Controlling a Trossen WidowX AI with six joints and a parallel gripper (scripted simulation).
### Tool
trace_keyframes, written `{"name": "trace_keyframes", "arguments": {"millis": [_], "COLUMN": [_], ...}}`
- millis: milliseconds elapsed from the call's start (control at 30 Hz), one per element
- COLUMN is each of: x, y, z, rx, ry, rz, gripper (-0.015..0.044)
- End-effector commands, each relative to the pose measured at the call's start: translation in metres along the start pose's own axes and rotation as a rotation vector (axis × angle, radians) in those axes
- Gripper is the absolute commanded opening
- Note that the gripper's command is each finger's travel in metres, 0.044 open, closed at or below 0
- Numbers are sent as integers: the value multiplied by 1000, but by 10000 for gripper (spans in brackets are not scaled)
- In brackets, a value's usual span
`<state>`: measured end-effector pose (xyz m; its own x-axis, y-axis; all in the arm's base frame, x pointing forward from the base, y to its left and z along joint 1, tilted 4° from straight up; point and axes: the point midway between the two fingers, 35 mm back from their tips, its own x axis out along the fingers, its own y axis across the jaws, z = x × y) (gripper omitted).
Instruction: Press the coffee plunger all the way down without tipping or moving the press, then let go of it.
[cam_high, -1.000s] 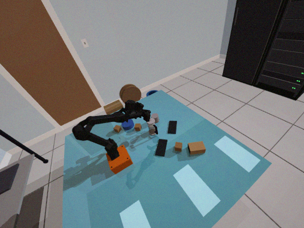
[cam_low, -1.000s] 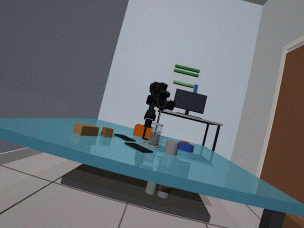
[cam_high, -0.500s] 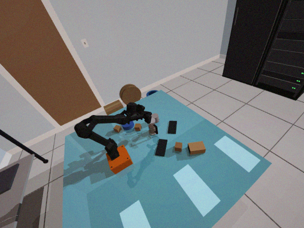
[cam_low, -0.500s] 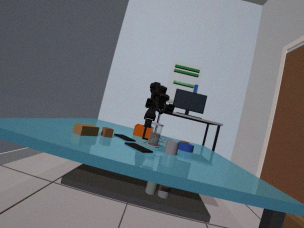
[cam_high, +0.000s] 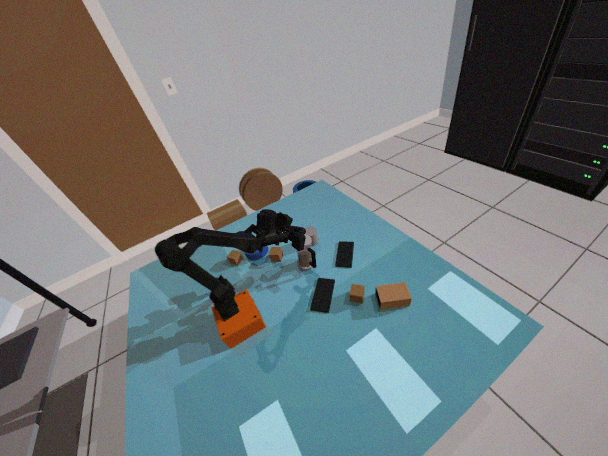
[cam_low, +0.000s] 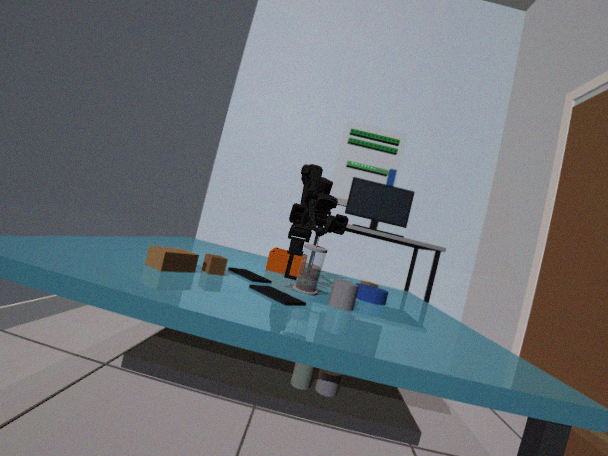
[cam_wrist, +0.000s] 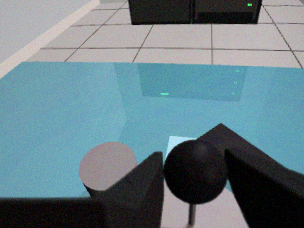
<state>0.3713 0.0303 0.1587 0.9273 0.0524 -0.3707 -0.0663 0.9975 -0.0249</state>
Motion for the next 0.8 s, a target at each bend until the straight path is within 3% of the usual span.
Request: {"name": "trace_keyframes", "arguments": {"millis": [0, 767], "x": [8, 15], "y": [0, 0], "z": [-21, -15], "rx": [-4, -4], "ry": [52, 51], "rz": [4, 4], "gripper": [124, 124]}}
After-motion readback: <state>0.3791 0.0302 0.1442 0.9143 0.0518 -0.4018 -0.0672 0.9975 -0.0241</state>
